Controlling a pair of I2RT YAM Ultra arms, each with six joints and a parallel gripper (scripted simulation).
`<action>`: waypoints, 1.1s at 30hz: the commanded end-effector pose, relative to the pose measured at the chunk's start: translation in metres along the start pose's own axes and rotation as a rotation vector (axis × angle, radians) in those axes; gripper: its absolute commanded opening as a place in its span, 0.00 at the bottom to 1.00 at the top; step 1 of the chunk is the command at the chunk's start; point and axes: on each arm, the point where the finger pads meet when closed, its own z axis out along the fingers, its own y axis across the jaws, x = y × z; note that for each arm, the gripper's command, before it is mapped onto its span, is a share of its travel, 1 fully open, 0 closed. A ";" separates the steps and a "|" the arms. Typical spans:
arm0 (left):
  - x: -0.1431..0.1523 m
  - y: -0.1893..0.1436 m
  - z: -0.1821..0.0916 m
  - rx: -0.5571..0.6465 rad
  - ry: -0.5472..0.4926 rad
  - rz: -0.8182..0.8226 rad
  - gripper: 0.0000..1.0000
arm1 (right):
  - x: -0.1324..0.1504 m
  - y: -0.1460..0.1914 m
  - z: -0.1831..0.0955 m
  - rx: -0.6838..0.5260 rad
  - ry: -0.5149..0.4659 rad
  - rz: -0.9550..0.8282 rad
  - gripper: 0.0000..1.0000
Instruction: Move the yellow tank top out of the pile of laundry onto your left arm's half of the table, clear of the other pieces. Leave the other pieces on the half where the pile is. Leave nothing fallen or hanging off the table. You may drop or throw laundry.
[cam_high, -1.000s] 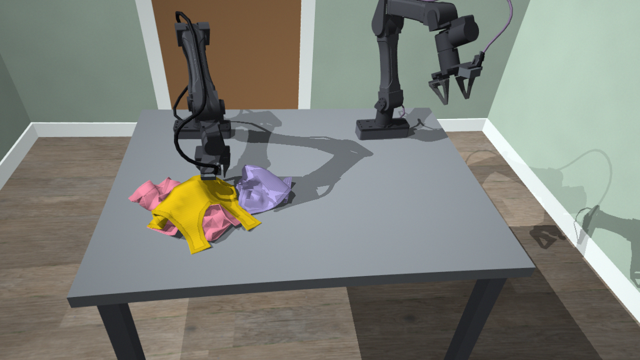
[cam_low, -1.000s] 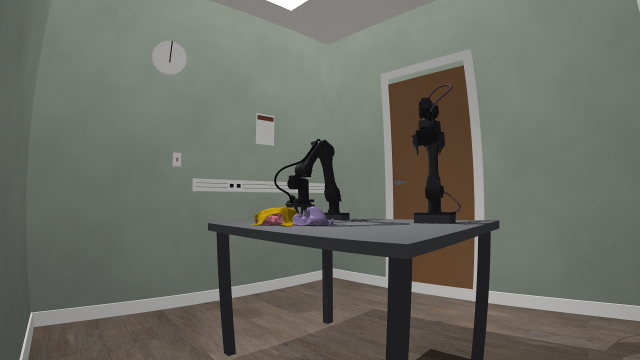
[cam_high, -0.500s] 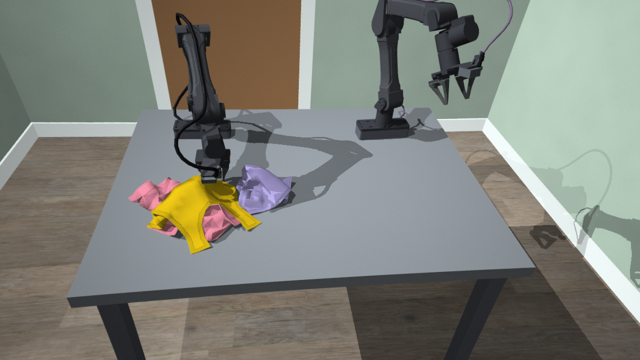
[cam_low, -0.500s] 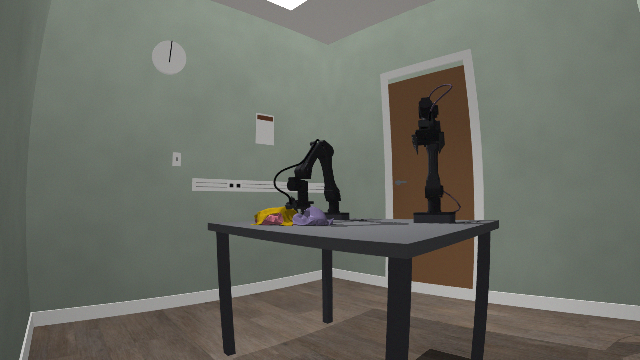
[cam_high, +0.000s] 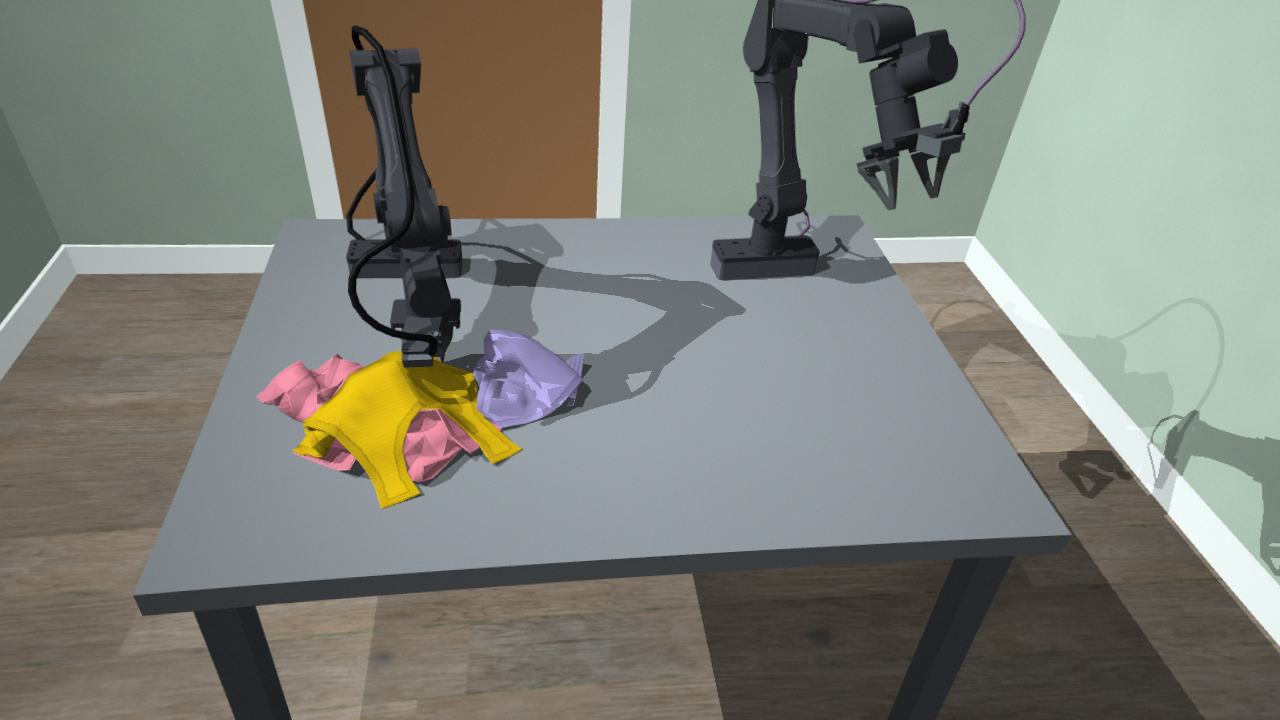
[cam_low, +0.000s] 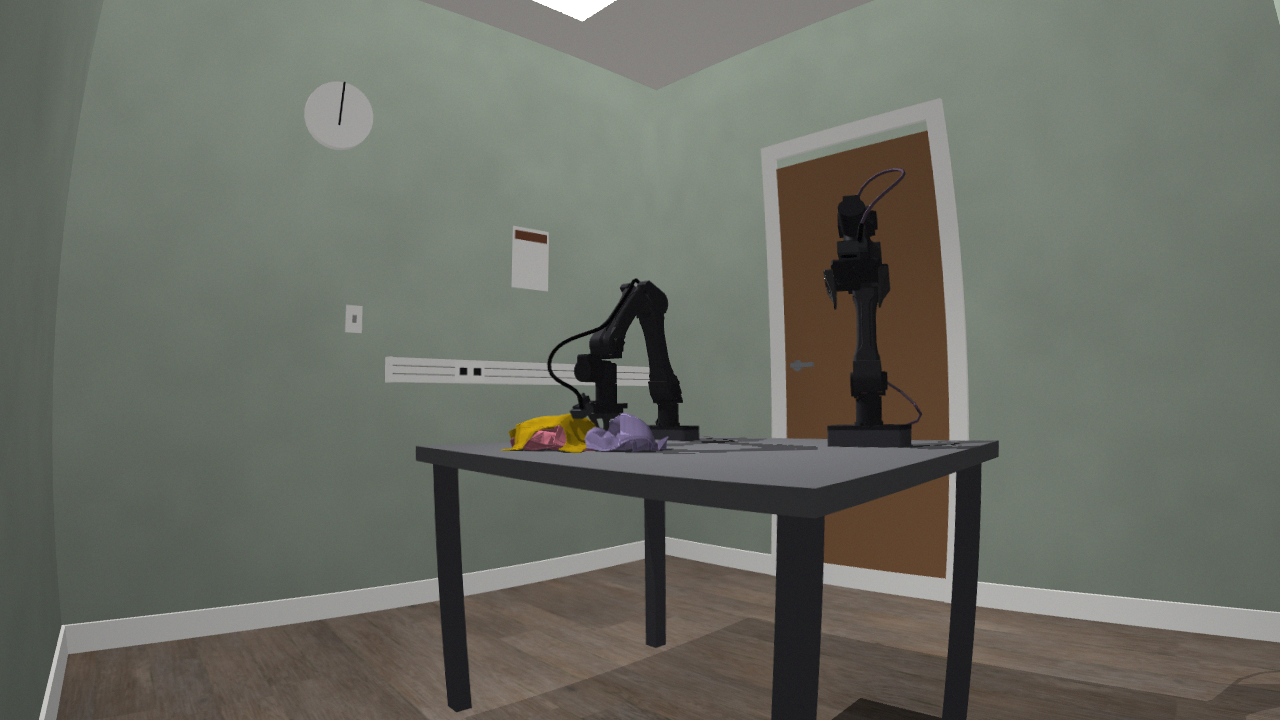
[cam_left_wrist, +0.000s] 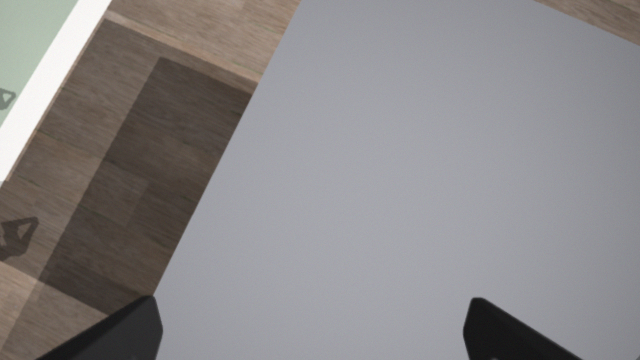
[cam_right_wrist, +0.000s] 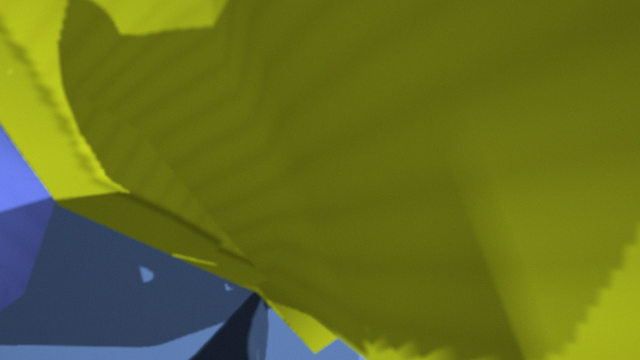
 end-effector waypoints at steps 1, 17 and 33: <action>-0.017 -0.001 -0.020 0.001 -0.078 0.011 0.92 | -0.002 0.001 -0.006 -0.010 -0.023 0.011 0.33; -0.017 -0.001 -0.020 0.001 -0.078 0.011 0.92 | -0.001 -0.002 -0.008 -0.008 -0.020 0.017 0.14; -0.017 -0.001 -0.020 0.001 -0.078 0.011 0.92 | -0.001 -0.001 -0.010 -0.006 -0.022 0.014 0.14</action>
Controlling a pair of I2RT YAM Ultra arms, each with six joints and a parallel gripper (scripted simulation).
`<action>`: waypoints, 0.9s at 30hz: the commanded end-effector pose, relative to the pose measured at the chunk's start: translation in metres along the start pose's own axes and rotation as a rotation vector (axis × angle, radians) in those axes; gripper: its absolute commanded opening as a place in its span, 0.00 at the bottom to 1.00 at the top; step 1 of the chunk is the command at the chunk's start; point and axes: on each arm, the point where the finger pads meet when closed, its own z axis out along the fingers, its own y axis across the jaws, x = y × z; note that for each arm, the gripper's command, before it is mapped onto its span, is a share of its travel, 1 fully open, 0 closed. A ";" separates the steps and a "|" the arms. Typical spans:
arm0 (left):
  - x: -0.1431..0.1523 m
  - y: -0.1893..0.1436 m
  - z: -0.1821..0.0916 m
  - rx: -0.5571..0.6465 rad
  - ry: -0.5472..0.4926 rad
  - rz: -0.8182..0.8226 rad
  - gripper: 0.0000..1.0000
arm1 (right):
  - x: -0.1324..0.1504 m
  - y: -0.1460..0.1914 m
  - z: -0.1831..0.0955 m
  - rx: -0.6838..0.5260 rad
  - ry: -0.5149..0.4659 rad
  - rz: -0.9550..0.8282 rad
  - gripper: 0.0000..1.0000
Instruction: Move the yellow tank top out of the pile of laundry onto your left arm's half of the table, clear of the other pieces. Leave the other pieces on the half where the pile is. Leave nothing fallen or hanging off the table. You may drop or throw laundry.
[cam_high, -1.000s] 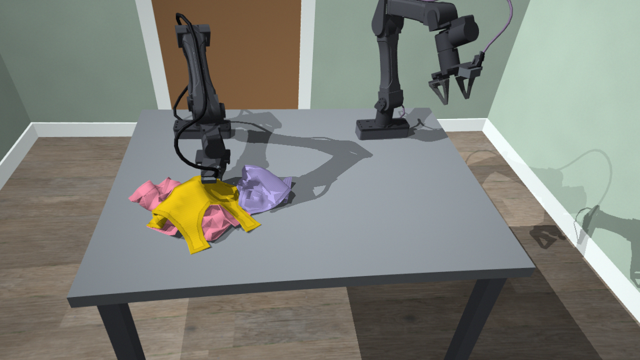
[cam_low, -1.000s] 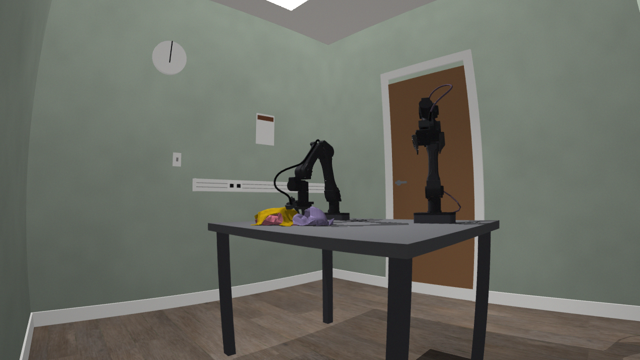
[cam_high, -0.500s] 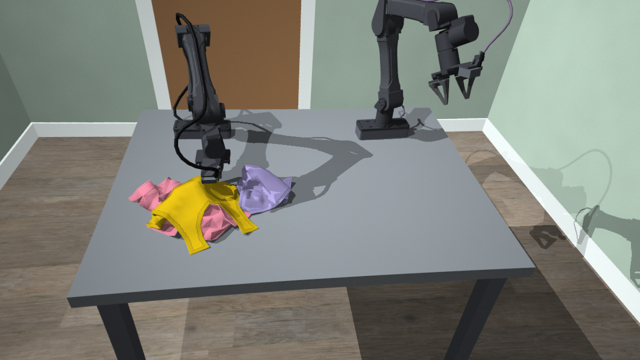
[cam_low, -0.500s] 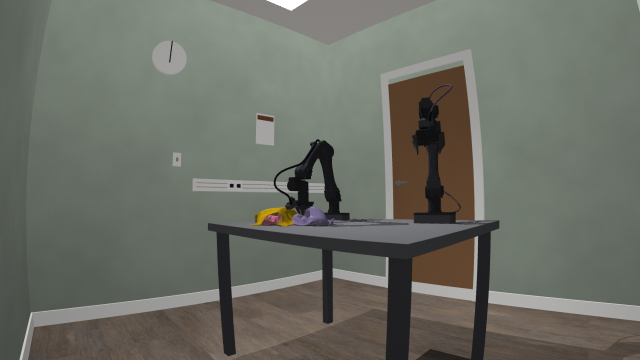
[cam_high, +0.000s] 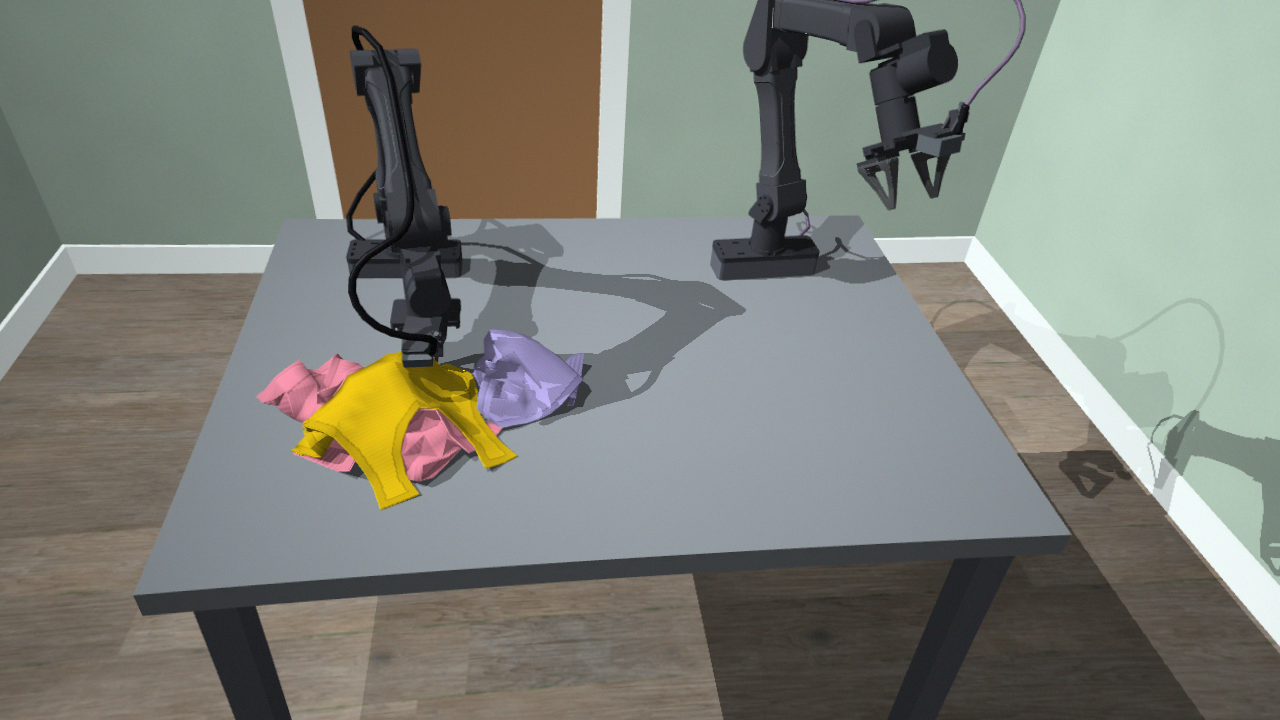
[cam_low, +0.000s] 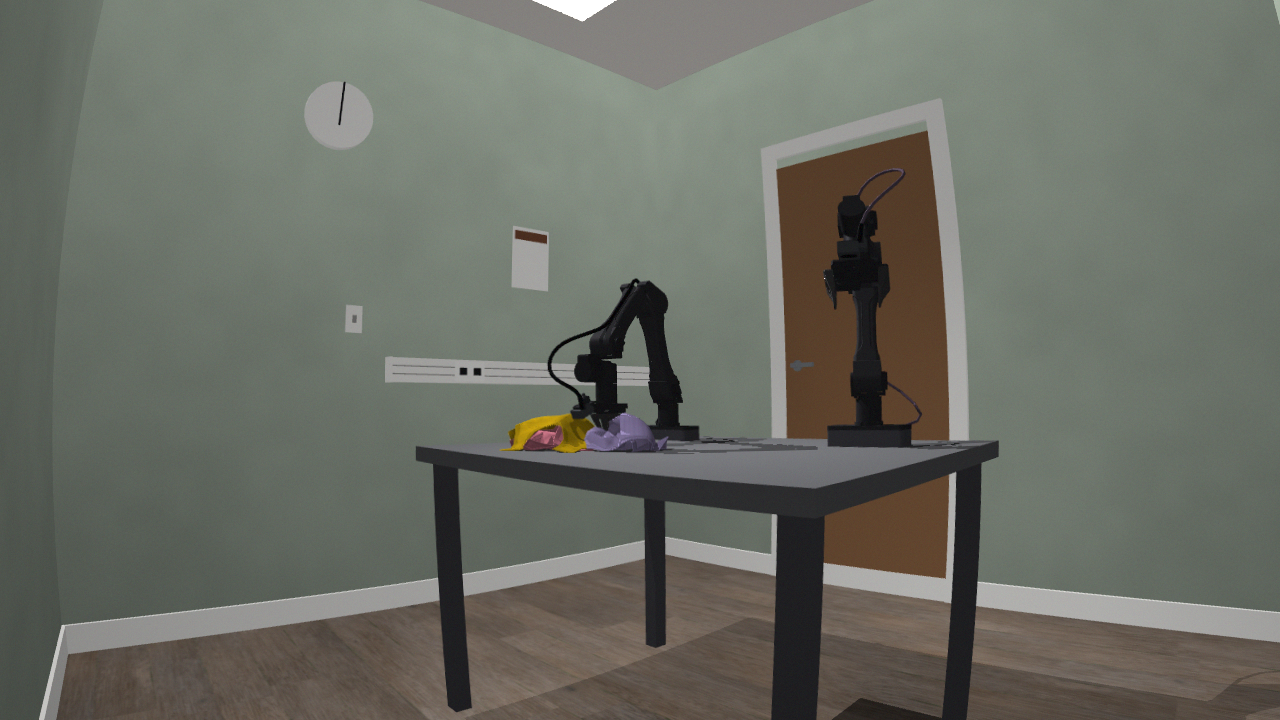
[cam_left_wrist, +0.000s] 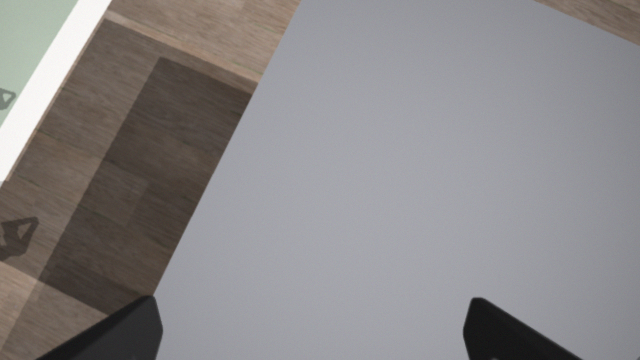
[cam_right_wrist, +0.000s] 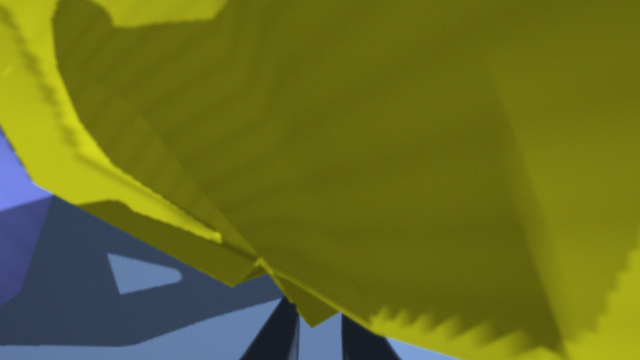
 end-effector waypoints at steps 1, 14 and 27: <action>-0.017 -0.001 -0.020 0.001 -0.078 0.011 0.92 | -0.004 -0.001 -0.011 -0.007 -0.034 0.014 0.14; -0.017 -0.001 -0.020 0.001 -0.078 0.011 0.92 | -0.007 -0.001 -0.012 -0.008 -0.047 0.013 0.00; -0.017 -0.001 -0.020 0.001 -0.078 0.011 0.92 | -0.011 -0.003 -0.014 -0.007 -0.058 0.020 0.00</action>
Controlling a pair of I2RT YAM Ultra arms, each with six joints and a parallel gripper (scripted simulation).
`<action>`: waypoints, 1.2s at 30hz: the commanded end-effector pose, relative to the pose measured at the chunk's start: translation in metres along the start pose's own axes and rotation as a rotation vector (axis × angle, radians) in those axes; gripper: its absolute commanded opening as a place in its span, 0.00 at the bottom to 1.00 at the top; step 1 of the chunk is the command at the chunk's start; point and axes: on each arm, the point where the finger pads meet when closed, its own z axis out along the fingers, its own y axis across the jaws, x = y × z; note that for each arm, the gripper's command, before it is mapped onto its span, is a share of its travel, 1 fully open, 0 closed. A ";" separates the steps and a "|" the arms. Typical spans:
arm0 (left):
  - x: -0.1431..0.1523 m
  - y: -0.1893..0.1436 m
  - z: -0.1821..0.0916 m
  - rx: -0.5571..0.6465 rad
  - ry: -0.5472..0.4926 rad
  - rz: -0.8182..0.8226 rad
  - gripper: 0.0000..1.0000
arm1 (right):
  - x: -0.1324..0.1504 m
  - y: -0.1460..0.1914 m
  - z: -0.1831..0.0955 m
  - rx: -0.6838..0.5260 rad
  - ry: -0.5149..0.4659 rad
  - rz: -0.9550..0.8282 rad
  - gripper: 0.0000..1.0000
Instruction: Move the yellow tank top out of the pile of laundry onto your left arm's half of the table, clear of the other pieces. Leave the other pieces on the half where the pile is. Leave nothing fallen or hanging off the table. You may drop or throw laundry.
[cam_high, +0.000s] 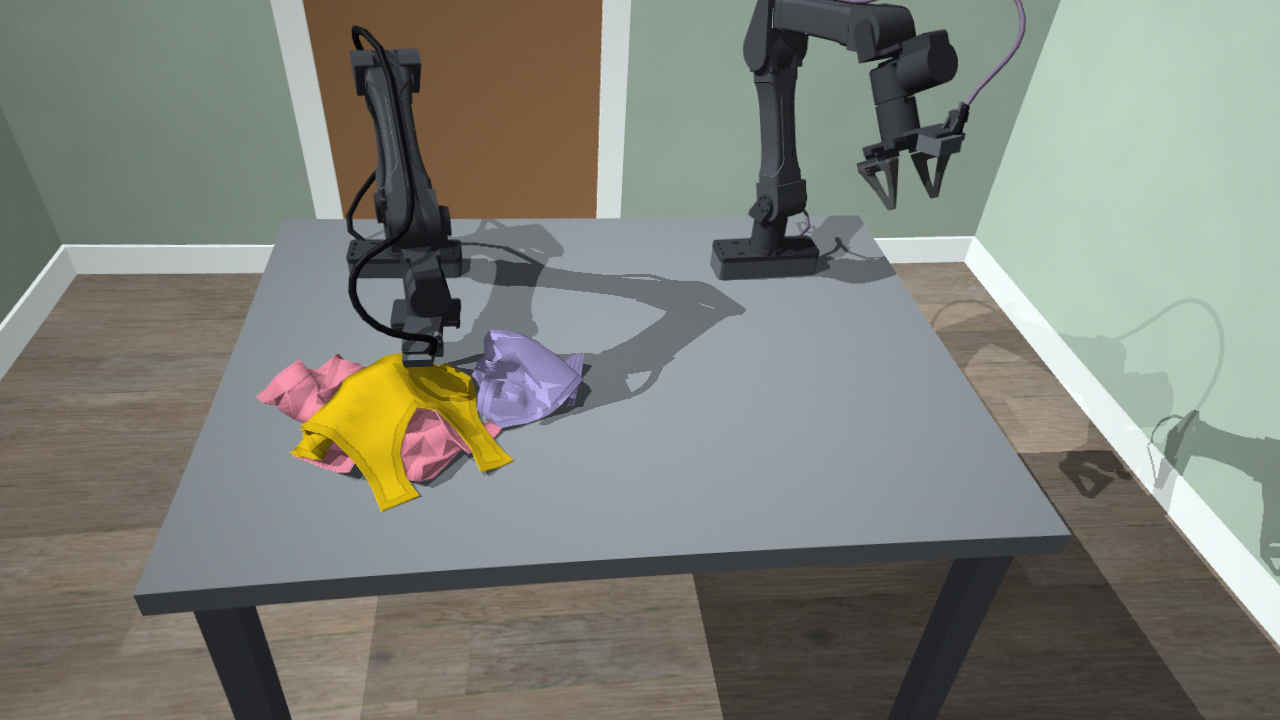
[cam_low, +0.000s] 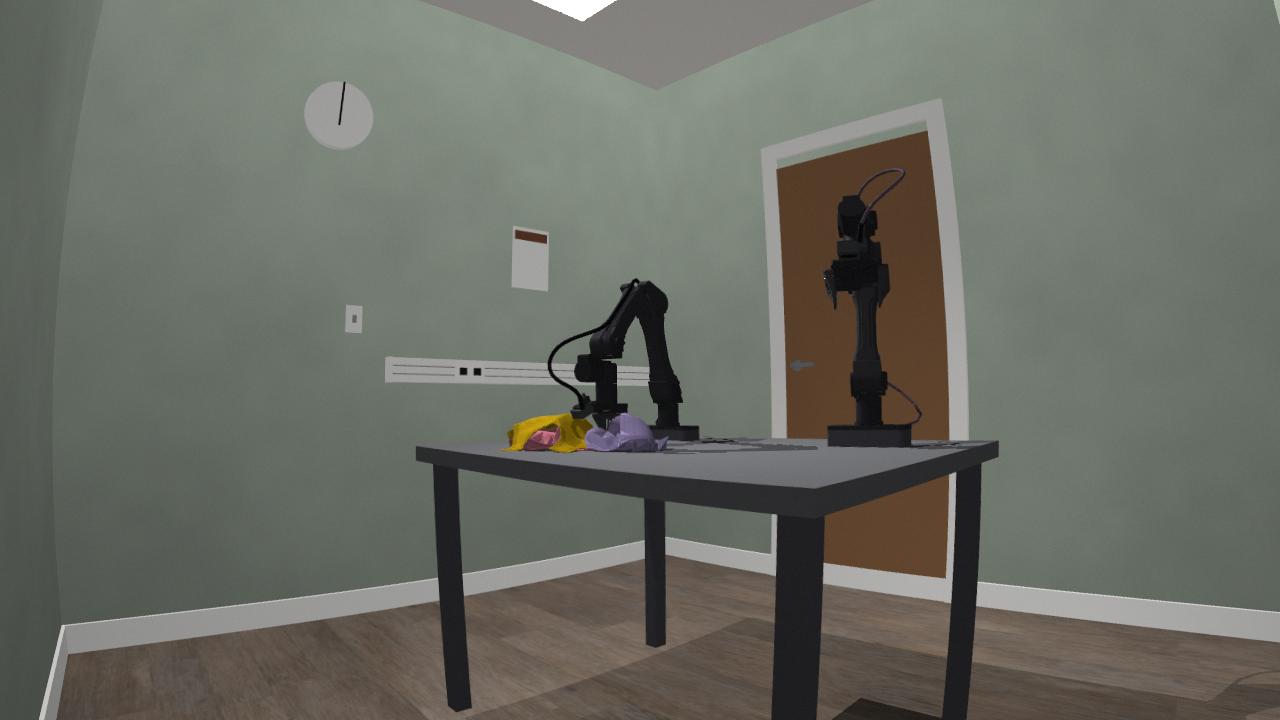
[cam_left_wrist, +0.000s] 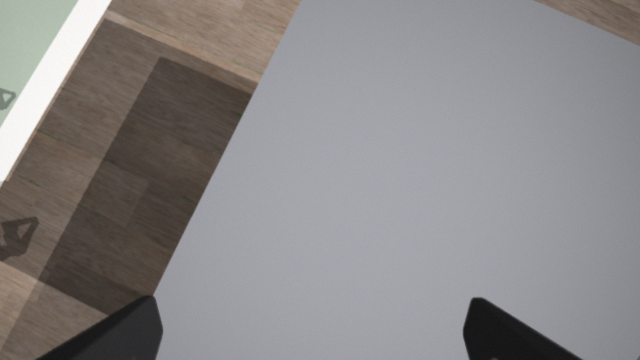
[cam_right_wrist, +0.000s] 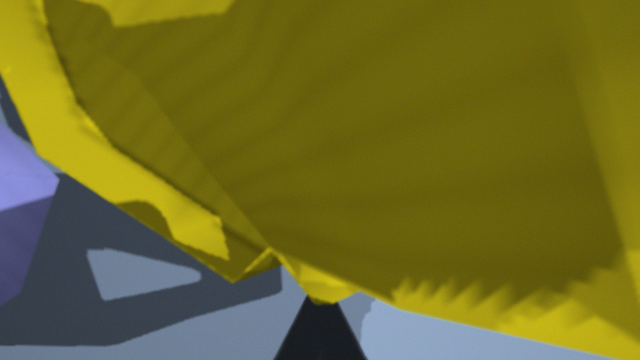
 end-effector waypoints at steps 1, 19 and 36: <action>-0.017 -0.001 -0.020 0.001 -0.078 0.011 0.92 | -0.011 -0.003 -0.015 -0.007 -0.059 0.020 0.00; -0.017 -0.001 -0.020 0.001 -0.078 0.011 0.92 | -0.011 0.000 -0.033 -0.004 -0.058 0.011 0.00; -0.017 -0.001 -0.020 0.001 -0.078 0.011 0.92 | -0.010 -0.002 -0.048 0.003 -0.027 0.013 0.00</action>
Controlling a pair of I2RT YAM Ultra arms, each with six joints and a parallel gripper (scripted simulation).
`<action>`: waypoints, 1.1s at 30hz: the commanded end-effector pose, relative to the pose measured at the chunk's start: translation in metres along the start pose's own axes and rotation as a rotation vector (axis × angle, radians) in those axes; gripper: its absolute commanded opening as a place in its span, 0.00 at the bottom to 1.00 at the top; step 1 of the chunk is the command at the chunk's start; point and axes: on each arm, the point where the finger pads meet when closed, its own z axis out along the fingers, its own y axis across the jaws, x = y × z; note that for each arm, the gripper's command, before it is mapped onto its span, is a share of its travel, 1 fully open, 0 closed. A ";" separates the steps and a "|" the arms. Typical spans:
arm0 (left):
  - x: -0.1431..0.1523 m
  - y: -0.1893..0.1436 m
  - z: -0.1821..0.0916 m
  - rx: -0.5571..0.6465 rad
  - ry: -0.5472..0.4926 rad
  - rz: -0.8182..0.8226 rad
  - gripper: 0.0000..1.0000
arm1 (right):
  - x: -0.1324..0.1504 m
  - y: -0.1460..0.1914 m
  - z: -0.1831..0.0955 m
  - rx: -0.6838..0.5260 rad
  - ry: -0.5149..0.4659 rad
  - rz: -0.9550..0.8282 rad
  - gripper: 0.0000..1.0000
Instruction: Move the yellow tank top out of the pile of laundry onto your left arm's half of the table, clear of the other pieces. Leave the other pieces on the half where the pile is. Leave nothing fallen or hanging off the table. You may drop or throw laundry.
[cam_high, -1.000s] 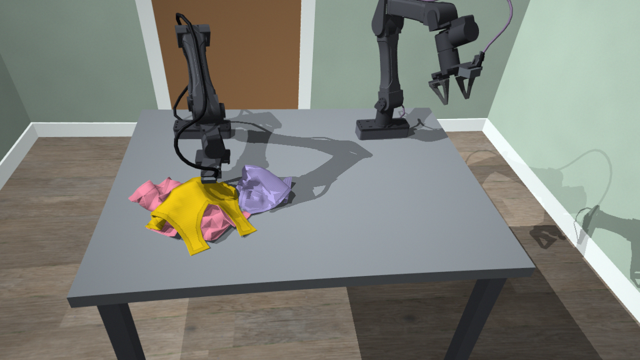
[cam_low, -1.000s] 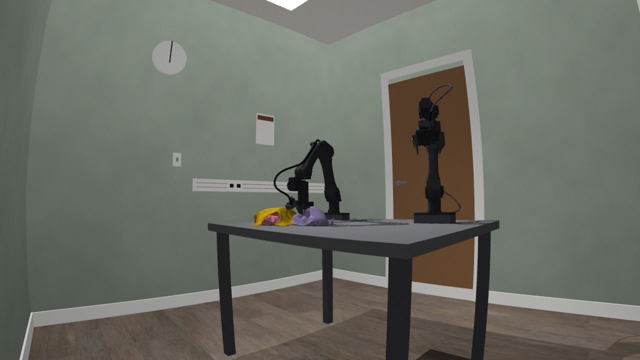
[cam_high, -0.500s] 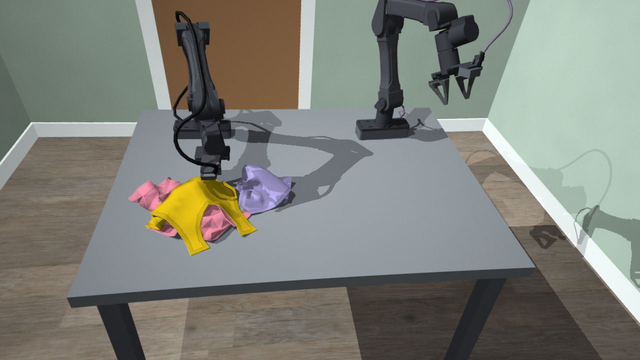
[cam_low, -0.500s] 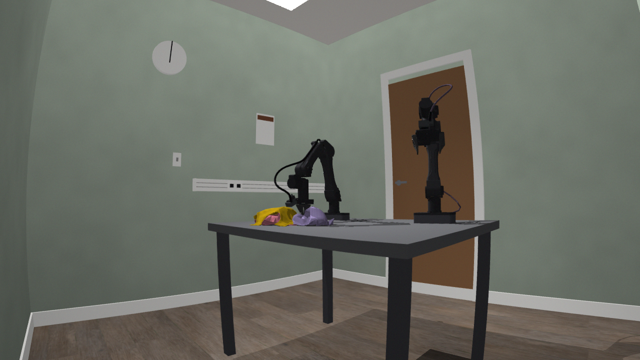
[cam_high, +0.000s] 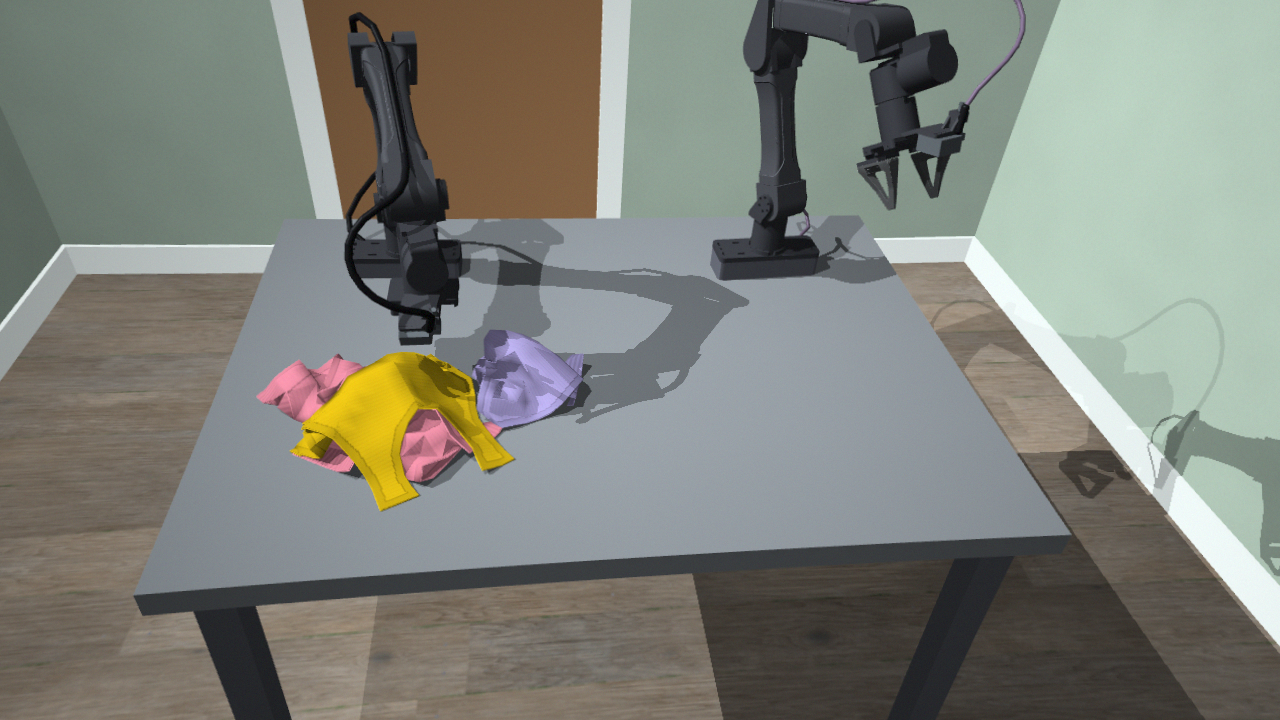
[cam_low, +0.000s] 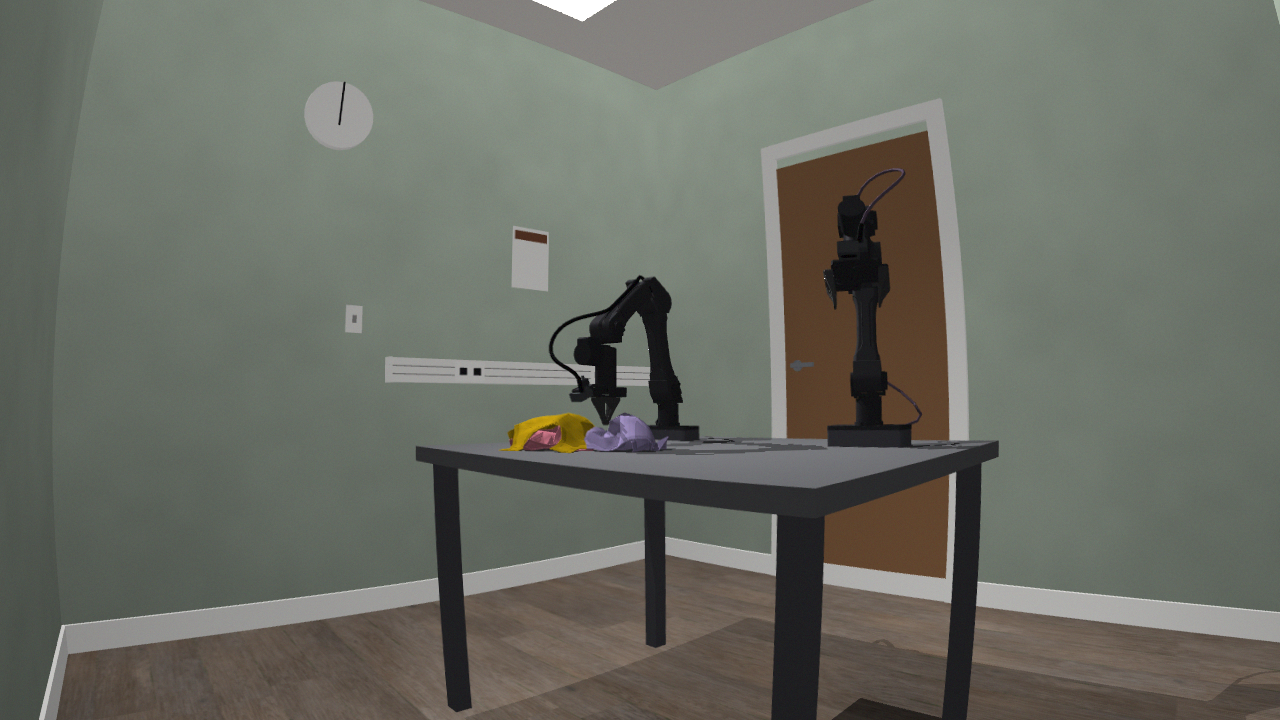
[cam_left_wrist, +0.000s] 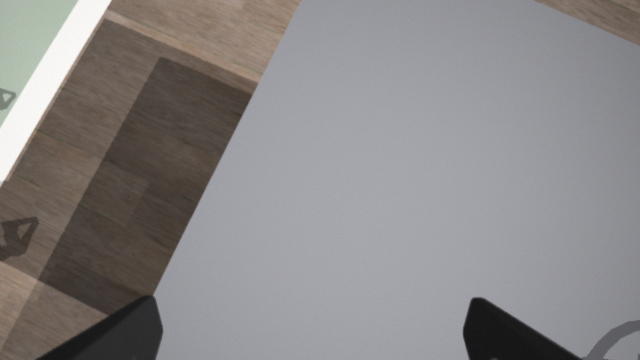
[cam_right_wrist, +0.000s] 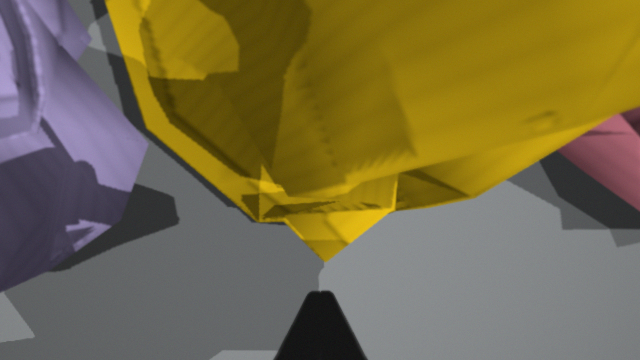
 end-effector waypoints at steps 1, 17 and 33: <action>-0.017 -0.001 -0.020 0.001 -0.078 0.011 0.92 | -0.005 -0.002 -0.003 0.009 0.000 0.013 0.00; -0.017 -0.001 -0.020 0.001 -0.078 0.011 0.92 | 0.009 -0.006 0.008 0.018 0.044 0.004 0.60; -0.017 -0.001 -0.020 0.001 -0.078 0.011 0.92 | 0.003 -0.005 0.004 0.013 0.017 0.002 0.60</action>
